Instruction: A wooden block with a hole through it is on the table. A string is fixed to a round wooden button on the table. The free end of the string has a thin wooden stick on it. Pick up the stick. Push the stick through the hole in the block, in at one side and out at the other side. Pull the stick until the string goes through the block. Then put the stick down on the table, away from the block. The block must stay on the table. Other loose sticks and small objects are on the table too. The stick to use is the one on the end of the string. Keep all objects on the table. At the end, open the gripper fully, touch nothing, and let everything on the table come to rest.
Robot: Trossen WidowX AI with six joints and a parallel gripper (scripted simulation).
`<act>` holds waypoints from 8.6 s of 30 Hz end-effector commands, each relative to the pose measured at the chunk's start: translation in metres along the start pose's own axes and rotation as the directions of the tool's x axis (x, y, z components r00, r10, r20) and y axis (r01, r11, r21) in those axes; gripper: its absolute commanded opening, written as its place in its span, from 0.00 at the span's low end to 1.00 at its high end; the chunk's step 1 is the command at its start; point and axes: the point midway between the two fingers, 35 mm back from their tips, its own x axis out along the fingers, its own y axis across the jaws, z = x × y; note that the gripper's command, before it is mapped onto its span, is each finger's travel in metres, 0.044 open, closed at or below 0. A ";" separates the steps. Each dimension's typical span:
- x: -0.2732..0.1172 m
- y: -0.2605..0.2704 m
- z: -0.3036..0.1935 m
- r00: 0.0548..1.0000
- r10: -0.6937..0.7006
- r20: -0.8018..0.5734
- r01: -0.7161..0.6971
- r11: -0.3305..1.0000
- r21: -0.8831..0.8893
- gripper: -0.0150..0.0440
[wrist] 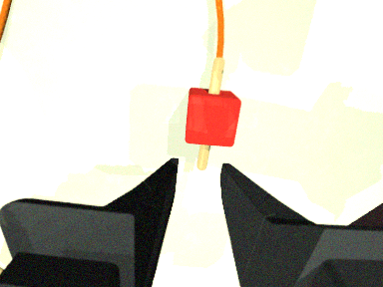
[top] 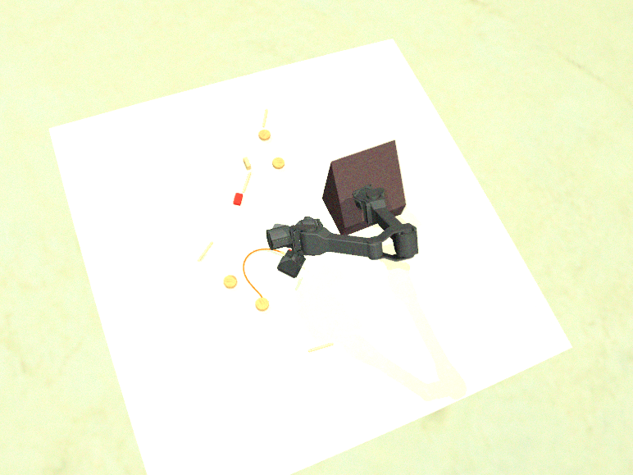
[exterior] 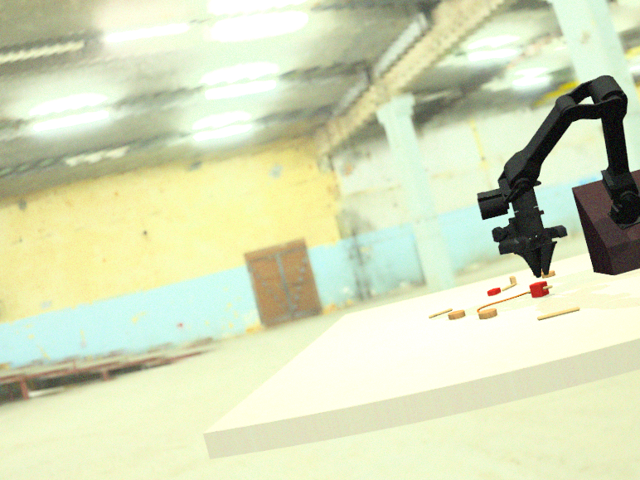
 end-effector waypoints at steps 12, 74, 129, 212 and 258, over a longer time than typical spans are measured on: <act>0.027 -0.005 -0.004 1.000 -0.004 -0.016 0.004 1.000 0.013 0.46; 0.038 -0.001 -0.004 0.997 0.011 0.082 -0.011 1.000 -0.001 0.25; 0.038 -0.005 -0.042 0.996 0.030 0.081 -0.030 1.000 -0.009 0.25; 0.047 -0.002 -0.109 0.997 0.002 0.079 -0.001 1.000 -0.017 0.25; 0.047 -0.002 -0.109 0.997 0.002 0.079 -0.001 1.000 -0.017 0.25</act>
